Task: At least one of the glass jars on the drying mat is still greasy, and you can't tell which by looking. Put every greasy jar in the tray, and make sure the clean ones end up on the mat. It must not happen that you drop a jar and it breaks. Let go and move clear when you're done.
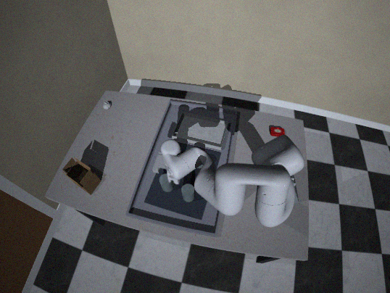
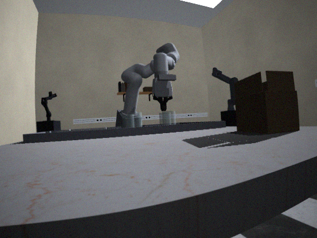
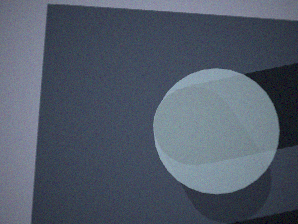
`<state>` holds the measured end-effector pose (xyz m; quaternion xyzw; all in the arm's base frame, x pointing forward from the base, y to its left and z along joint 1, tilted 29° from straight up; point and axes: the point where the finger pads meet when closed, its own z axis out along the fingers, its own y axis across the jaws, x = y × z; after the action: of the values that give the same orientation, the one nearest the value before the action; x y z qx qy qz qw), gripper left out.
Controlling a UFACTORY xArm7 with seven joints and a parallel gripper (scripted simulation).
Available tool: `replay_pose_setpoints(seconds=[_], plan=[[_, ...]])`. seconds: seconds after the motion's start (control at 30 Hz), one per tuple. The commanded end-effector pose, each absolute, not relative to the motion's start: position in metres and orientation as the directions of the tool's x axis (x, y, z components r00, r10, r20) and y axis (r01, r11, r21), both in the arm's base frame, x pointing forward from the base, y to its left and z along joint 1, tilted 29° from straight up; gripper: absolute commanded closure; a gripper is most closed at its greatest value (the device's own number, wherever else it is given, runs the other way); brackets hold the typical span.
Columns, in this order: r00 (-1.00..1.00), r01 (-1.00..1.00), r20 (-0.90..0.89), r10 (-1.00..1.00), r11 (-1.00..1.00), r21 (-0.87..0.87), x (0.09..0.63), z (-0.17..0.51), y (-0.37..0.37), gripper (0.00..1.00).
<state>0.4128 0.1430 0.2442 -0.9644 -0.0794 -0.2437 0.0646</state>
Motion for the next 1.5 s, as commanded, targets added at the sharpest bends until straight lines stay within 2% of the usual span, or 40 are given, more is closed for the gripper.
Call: replay_pose_setpoints(seconds=[0.0,0.2,1.0,1.47], plan=[[0.867,0.185,0.483,0.122,-0.979,-0.086,0.395,0.278,0.137,1.0],[0.867,0.185,0.483,0.122,-0.979,-0.086,0.388,0.291,0.135,1.0],[0.867,0.185,0.483,0.122,-0.979,-0.086,0.408,0.27,-0.039,1.0],[0.867,0.185,0.483,0.122,-0.979,-0.086,0.43,0.228,-0.031,1.0]])
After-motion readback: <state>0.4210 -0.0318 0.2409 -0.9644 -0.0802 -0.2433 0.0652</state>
